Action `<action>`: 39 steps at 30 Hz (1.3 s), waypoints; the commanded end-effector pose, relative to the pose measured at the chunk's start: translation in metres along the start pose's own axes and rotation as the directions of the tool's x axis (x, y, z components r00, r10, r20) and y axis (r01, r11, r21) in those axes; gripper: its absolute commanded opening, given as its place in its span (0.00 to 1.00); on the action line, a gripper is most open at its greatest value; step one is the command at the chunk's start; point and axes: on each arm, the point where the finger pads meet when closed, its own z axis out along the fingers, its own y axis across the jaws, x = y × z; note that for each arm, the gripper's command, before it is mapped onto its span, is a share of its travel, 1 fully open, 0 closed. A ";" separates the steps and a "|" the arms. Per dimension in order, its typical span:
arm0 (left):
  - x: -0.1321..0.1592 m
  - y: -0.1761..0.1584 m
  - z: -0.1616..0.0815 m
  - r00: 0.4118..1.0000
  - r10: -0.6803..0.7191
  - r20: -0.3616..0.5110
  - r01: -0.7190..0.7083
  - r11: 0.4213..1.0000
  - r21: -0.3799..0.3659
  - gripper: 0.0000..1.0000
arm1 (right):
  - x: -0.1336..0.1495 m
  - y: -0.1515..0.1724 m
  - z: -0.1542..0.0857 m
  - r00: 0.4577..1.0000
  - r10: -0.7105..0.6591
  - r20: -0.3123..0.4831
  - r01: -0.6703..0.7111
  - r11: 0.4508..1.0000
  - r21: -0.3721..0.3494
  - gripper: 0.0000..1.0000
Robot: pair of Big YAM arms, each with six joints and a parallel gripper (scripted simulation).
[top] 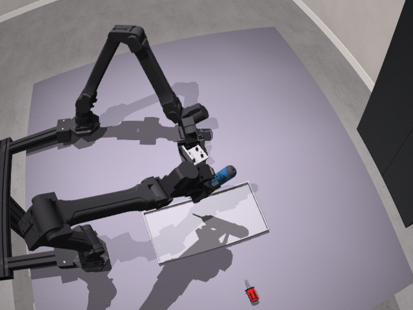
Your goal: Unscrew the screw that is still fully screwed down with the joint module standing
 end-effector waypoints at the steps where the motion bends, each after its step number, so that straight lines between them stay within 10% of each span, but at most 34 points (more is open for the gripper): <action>1: 0.003 0.013 0.001 1.000 0.017 0.004 -0.017 1.000 -0.018 0.59 | -0.037 0.027 -0.009 0.992 -0.047 0.117 0.053 0.997 -0.052 0.42; 23: 0.003 0.013 0.001 1.000 0.017 0.004 -0.017 1.000 -0.018 0.59 | -0.058 0.082 -0.026 0.957 -0.126 0.261 0.165 0.978 -0.132 0.42; 33: 0.003 0.013 0.001 1.000 0.017 0.004 -0.017 1.000 -0.018 0.59 | -0.023 0.117 -0.047 0.929 -0.200 0.311 0.266 0.946 -0.186 0.42; 39: 0.003 0.013 0.001 1.000 0.017 0.004 -0.017 1.000 -0.018 0.59 | -0.054 0.133 -0.051 0.907 -0.186 0.378 0.274 0.942 -0.194 0.42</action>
